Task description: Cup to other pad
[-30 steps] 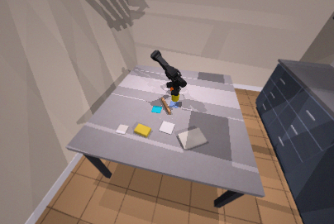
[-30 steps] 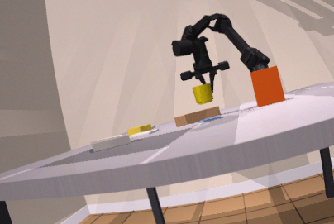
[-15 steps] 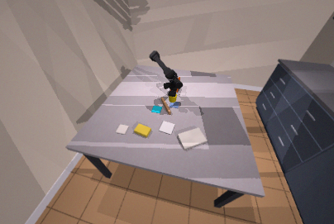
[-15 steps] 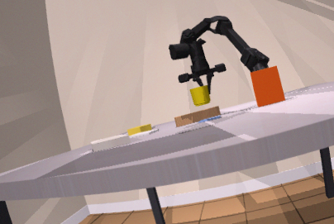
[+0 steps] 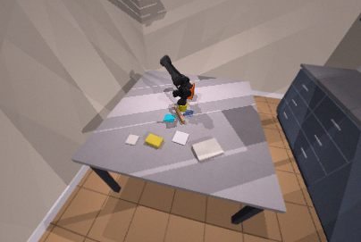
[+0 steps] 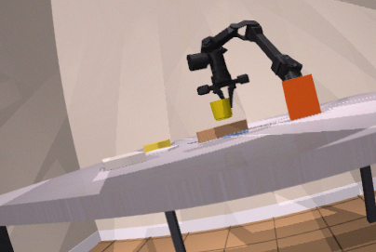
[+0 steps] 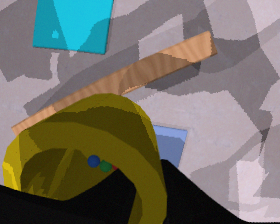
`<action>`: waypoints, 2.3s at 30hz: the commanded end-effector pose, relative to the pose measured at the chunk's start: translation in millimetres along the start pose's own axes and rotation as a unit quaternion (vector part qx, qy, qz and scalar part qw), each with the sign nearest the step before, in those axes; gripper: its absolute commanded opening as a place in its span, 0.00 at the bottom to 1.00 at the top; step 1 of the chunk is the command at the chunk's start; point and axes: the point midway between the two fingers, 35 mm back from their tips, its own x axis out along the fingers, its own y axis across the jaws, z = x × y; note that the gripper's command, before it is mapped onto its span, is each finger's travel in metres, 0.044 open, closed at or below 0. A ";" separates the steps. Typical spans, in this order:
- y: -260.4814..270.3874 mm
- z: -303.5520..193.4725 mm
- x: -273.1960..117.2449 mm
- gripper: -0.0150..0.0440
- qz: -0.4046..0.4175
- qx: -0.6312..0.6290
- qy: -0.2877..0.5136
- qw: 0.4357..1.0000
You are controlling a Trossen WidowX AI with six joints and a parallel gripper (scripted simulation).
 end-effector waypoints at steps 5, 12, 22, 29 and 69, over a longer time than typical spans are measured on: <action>12.2 18.4 -2.8 0.25 0.006 0.003 0.000 1.000; 22.1 34.1 -3.1 0.25 0.006 0.003 0.000 1.000; 37.3 57.9 -4.6 0.25 0.007 0.003 -0.001 1.000; 46.8 73.0 -6.3 0.25 0.007 0.003 -0.001 1.000; 63.9 100.0 27.6 0.25 0.007 0.004 -0.003 1.000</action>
